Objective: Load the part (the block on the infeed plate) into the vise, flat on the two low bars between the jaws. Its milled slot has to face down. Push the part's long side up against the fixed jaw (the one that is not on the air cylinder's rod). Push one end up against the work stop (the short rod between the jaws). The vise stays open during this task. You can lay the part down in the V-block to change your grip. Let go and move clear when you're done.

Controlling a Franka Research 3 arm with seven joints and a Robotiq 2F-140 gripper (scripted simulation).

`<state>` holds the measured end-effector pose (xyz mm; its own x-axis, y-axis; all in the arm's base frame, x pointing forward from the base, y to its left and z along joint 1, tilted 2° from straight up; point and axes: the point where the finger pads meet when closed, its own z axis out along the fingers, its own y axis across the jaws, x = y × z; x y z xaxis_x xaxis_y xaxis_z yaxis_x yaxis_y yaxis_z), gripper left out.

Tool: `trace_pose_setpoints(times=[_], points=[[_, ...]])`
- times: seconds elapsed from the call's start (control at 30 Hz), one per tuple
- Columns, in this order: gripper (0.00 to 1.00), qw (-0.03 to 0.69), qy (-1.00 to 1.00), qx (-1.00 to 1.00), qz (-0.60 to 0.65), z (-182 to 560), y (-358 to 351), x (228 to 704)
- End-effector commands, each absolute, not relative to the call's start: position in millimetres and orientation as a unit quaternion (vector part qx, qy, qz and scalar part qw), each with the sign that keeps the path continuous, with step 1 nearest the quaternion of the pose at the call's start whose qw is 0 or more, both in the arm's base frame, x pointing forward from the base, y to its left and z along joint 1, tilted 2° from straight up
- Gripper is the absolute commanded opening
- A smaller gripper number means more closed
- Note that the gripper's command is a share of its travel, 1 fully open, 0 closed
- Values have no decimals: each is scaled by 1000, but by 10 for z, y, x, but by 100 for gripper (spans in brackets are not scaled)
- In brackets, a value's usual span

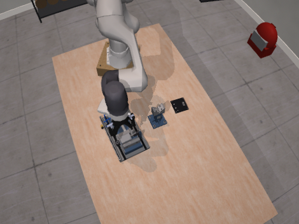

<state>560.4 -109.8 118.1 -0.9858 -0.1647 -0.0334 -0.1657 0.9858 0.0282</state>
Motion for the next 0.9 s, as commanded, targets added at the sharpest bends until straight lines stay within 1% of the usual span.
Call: trace_pose_setpoints(times=[0.0, 0.2, 0.23, 0.87], points=[[47, 11, 996, -87, 19, 1207, -1080, 5577], [47, 11, 996, -87, 19, 1212, -1081, 5577], [0, 11, 996, -87, 19, 1212, -1081, 5577], [0, 11, 996, -87, 19, 1212, -1081, 5577]])
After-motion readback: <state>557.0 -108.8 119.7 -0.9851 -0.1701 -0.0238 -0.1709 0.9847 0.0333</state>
